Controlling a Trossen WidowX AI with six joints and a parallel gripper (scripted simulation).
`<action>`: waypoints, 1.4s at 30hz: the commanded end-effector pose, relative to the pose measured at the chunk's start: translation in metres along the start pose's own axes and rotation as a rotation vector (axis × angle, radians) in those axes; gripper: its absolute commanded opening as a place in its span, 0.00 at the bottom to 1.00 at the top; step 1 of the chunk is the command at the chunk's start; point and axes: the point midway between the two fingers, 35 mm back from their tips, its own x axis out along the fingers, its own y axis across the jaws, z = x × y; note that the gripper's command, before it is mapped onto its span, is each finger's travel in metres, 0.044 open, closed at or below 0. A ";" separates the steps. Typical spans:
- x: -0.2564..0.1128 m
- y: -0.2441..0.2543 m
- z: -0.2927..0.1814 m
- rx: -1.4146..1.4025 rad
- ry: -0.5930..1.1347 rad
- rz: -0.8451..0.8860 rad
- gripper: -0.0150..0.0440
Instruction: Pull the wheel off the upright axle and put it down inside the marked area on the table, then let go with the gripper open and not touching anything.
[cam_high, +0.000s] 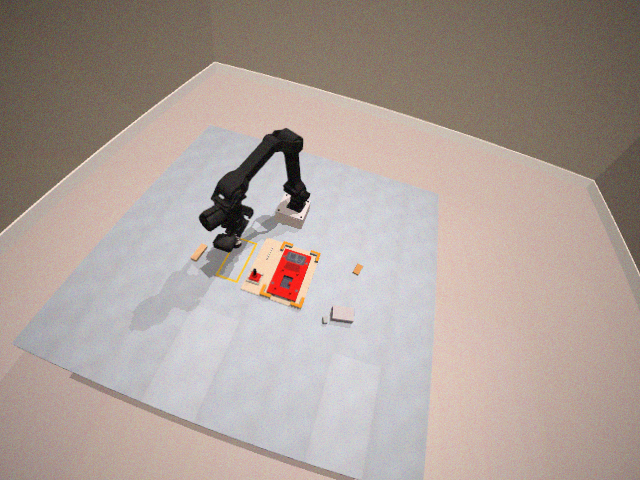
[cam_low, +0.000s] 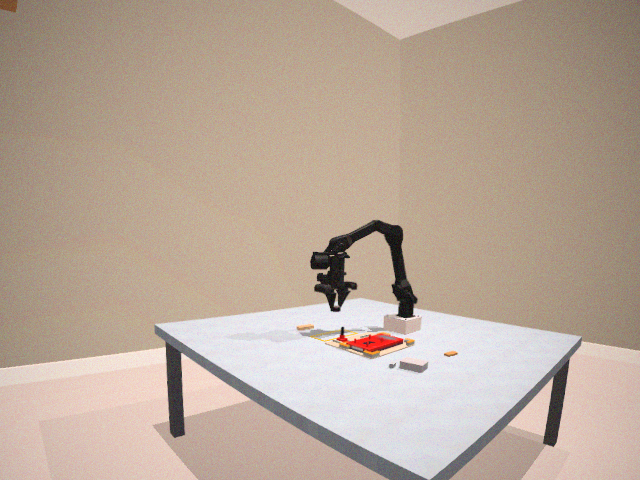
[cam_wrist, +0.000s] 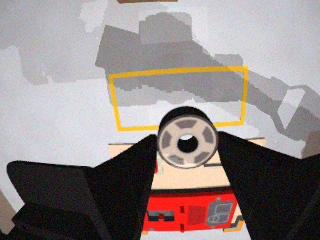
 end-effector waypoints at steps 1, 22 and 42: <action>0.005 -0.002 0.002 -0.008 -0.003 -0.001 0.25; 0.100 -0.002 0.002 -0.008 -0.003 -0.001 0.25; 0.077 -0.002 0.002 -0.005 0.002 -0.006 0.76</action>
